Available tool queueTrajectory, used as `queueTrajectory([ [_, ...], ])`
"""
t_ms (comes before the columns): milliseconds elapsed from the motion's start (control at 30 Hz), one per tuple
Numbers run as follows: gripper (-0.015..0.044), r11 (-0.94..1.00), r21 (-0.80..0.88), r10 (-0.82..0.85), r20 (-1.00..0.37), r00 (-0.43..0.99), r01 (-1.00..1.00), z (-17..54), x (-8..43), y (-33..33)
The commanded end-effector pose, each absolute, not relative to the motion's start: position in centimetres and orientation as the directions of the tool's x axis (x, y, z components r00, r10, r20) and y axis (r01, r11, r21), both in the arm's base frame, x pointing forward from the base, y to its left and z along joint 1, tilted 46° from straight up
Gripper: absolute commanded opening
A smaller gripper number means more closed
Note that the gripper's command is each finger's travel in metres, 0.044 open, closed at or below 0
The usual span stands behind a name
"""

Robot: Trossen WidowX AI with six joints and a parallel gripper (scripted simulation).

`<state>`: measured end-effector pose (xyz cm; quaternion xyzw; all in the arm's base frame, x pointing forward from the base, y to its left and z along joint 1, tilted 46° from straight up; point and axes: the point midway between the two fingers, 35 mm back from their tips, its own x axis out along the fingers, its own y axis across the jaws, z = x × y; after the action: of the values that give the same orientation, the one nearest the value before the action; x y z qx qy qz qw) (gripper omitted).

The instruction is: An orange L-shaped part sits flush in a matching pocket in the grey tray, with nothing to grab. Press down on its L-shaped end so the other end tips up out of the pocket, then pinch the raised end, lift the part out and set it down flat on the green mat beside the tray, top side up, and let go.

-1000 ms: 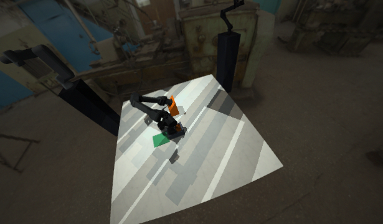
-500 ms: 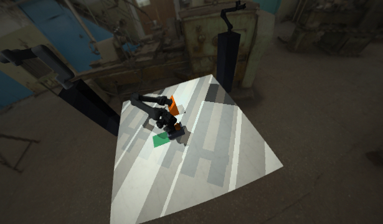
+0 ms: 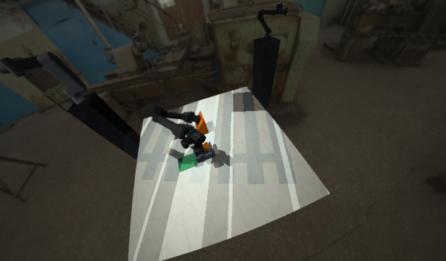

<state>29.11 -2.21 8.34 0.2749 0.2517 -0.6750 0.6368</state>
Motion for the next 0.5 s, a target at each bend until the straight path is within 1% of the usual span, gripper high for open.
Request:
queueTrajectory([
  [0, 0.0000, -0.067, 0.019, -0.717, -0.696, -0.034, 0.998, 8.9, 29.2, -2.4],
  [467, 0.0000, -0.067, 0.019, -0.719, -0.694, -0.035, 0.998, 13.6, 28.2, -7.4],
])
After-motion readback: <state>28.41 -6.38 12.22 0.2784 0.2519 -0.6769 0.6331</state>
